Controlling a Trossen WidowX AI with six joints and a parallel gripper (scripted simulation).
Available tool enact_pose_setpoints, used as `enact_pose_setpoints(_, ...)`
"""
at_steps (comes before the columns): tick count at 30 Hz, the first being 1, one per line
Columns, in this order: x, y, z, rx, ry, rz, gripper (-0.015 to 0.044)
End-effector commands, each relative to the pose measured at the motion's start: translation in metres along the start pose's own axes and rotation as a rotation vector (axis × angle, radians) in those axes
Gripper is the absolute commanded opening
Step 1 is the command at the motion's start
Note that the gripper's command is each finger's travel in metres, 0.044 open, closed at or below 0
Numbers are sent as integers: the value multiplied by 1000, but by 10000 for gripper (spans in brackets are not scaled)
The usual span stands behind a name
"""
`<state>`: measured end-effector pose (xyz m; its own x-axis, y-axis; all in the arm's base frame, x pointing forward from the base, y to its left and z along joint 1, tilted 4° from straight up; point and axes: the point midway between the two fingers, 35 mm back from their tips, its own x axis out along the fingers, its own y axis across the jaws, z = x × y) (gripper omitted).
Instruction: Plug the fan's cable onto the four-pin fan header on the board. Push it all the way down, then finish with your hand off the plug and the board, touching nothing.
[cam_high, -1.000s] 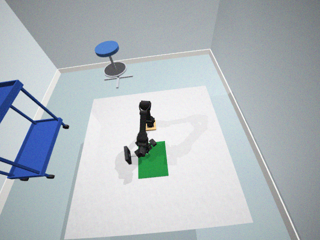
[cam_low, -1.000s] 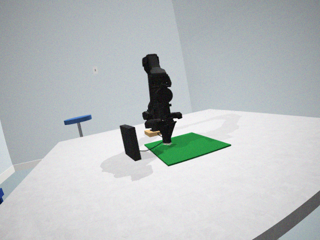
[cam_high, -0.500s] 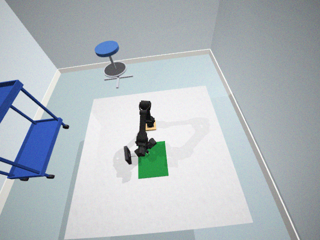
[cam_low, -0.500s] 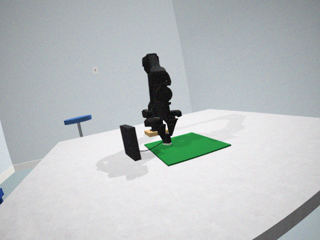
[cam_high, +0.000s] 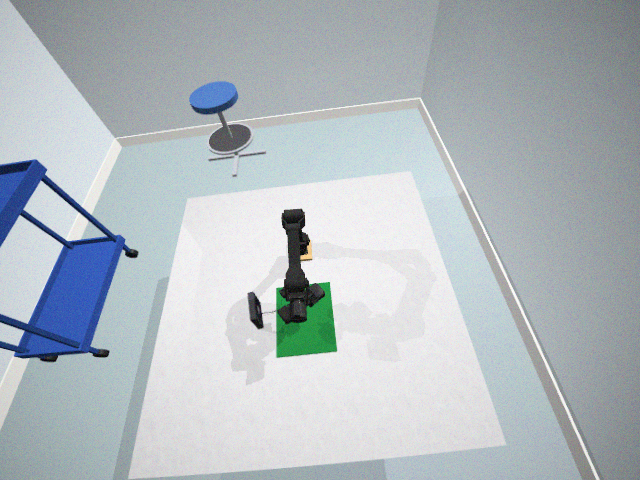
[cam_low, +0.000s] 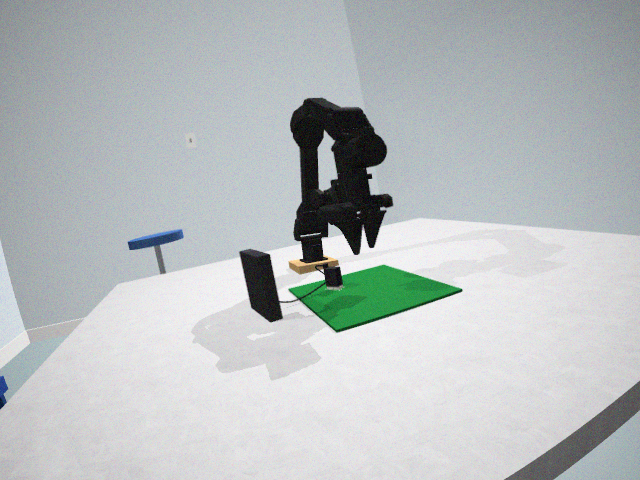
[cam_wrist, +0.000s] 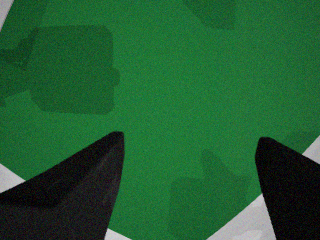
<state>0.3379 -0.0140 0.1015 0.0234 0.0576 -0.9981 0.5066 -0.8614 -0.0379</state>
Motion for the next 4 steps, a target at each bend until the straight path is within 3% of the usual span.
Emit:
enact_pose_setpoints(1, 2, -16, -40, -5, 0, -8, 260)
enact_pose_setpoints(4, 3, -17, -42, -5, 0, -8, 260)
